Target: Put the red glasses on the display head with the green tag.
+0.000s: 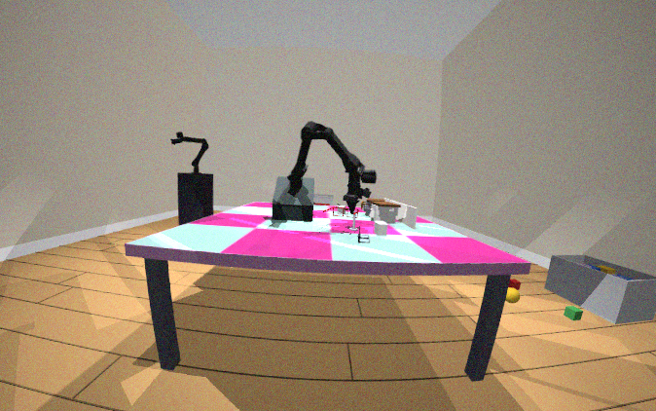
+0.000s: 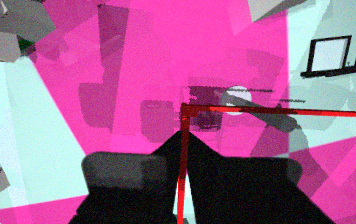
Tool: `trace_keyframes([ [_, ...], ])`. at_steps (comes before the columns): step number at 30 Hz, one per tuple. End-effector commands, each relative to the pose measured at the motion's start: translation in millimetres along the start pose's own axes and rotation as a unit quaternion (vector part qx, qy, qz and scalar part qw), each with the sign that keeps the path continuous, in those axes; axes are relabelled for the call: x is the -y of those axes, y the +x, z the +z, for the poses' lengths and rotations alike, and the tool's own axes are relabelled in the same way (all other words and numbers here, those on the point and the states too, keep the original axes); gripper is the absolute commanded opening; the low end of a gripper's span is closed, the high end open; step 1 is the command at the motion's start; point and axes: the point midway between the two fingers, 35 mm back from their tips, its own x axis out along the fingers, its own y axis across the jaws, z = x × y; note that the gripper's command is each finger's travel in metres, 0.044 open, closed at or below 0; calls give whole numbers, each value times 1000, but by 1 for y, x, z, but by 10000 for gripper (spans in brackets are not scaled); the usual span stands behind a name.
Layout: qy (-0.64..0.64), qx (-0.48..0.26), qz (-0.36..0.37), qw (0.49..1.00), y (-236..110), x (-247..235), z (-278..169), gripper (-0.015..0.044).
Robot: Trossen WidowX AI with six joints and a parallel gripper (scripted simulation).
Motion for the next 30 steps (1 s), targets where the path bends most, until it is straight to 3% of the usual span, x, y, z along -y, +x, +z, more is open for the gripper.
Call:
trace_keyframes([
  [1, 1, -1, -1, 1000, 0, 0, 2, 0],
  [11, 1, -1, -1, 1000, -6, 0, 6, 0],
  [20, 1, -1, 0, 1000, -58, 0, 11, 0],
  [30, 44, -2, 2, 999, -59, -11, 9, 0],
])
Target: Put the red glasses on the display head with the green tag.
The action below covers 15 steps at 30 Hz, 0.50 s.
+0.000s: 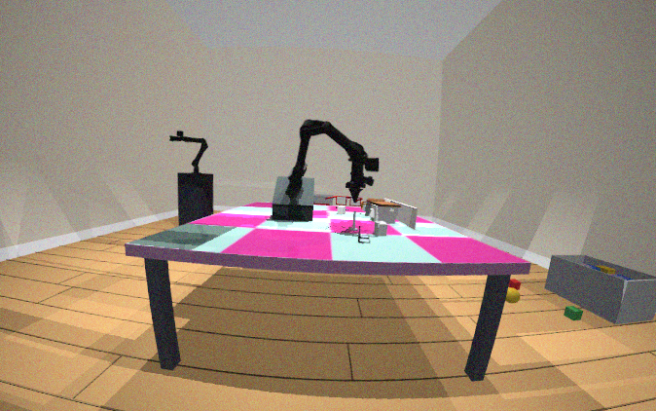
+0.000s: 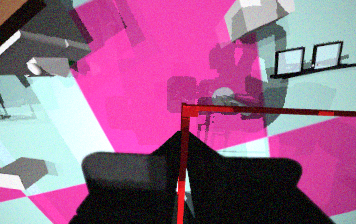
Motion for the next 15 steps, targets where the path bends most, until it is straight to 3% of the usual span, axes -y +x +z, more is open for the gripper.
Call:
trace_keyframes([
  [1, 37, -1, 0, 999, -1, -9, -2, 0],
  [15, 213, -5, 6, 977, 0, -51, -15, 0],
])
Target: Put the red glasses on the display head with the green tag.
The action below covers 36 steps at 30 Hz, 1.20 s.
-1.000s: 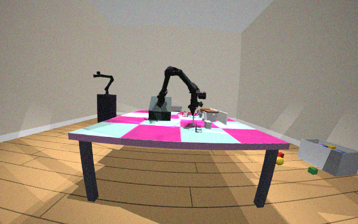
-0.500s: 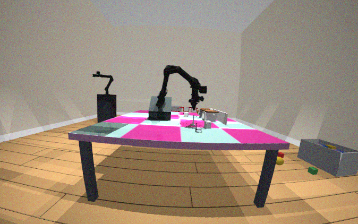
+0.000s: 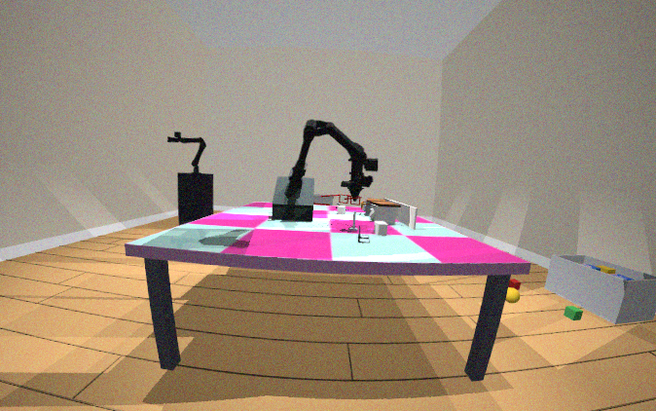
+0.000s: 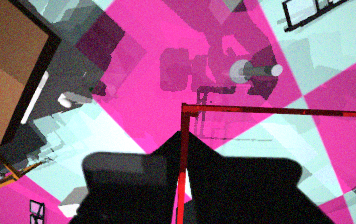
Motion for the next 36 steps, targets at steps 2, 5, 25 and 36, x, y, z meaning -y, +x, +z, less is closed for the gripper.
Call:
trace_keyframes([
  [2, 69, -3, -2, 998, 3, -14, -13, 0],
  [5, 107, -4, -2, 994, 3, -20, -19, 0],
  [25, 352, -4, -4, 936, 3, -58, -63, 0],
  [36, 479, -1, -6, 878, 3, -74, -89, 0],
])
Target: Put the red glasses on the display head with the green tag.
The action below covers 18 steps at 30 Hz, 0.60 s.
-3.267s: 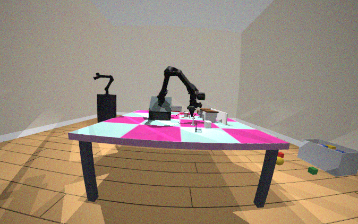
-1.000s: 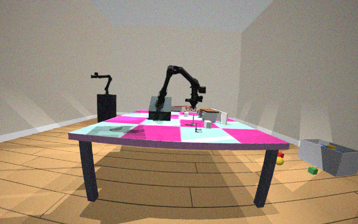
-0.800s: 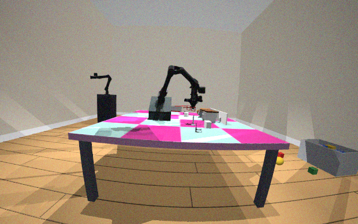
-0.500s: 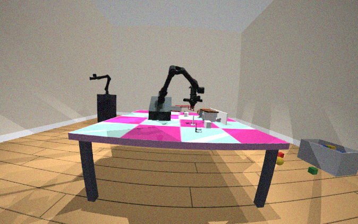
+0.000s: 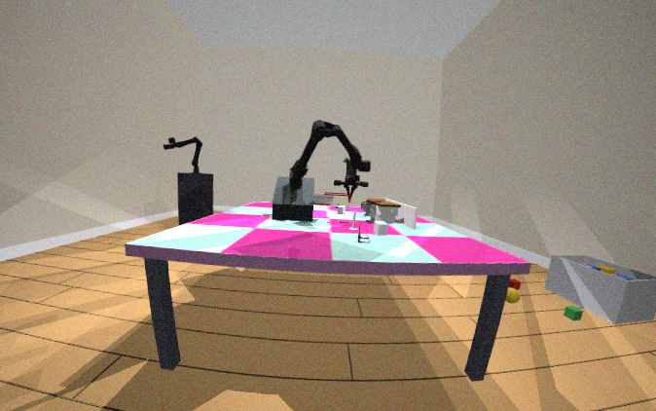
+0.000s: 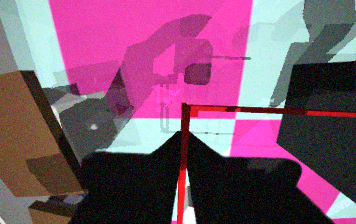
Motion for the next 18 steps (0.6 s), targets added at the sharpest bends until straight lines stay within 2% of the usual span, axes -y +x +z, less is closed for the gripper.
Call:
trace_keyframes([
  [1, 57, 4, -3, 998, 2, 7, -13, 0],
  [8, 136, 8, -1, 991, 3, 14, -28, 0],
  [18, 138, 7, -1, 990, 8, 13, -29, 0],
])
